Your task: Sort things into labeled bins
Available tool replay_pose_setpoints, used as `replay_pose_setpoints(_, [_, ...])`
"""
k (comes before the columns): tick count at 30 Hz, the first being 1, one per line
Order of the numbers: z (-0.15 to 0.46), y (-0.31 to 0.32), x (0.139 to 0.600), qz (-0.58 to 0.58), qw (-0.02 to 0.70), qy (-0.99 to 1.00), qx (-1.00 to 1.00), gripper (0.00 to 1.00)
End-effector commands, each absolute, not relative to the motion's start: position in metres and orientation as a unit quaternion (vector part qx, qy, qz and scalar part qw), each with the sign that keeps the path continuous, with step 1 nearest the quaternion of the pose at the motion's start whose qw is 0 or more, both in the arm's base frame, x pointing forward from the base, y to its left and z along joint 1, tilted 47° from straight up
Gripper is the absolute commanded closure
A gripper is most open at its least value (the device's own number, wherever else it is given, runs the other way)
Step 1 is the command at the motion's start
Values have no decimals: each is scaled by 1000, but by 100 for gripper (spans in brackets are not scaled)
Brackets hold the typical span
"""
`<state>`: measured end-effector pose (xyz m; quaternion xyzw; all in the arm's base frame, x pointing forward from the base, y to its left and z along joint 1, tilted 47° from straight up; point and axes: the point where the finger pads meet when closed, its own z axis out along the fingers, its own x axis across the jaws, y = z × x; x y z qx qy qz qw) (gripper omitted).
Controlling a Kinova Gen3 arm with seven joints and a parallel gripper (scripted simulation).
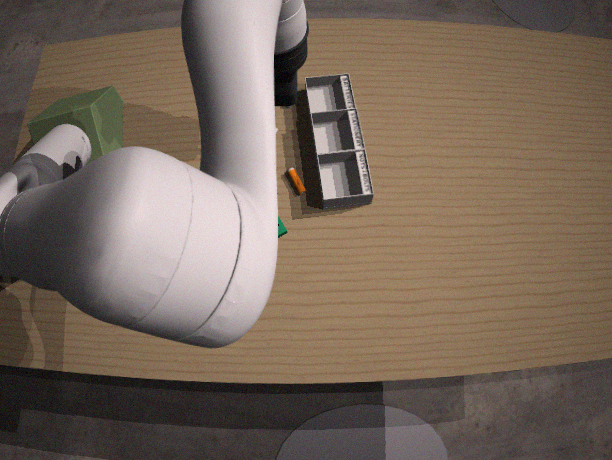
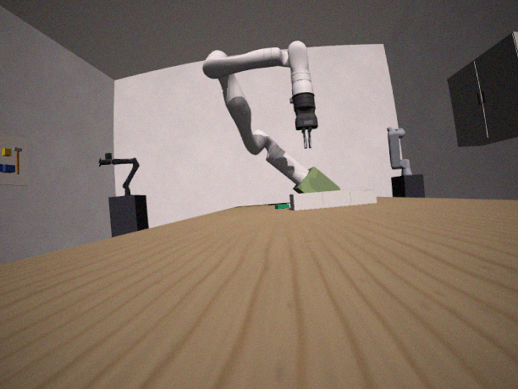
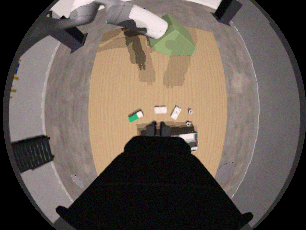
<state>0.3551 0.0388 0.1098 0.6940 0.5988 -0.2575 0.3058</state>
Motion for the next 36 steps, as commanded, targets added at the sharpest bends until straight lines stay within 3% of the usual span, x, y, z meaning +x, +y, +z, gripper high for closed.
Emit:
replay_pose_setpoints(1, [110,40,355,-257,306,599,694,69])
replay_pose_setpoints(26, [68,-92,475,-59,395,149,905,69])
replay_pose_setpoints(36, [68,-92,475,21,399,-34,916,69])
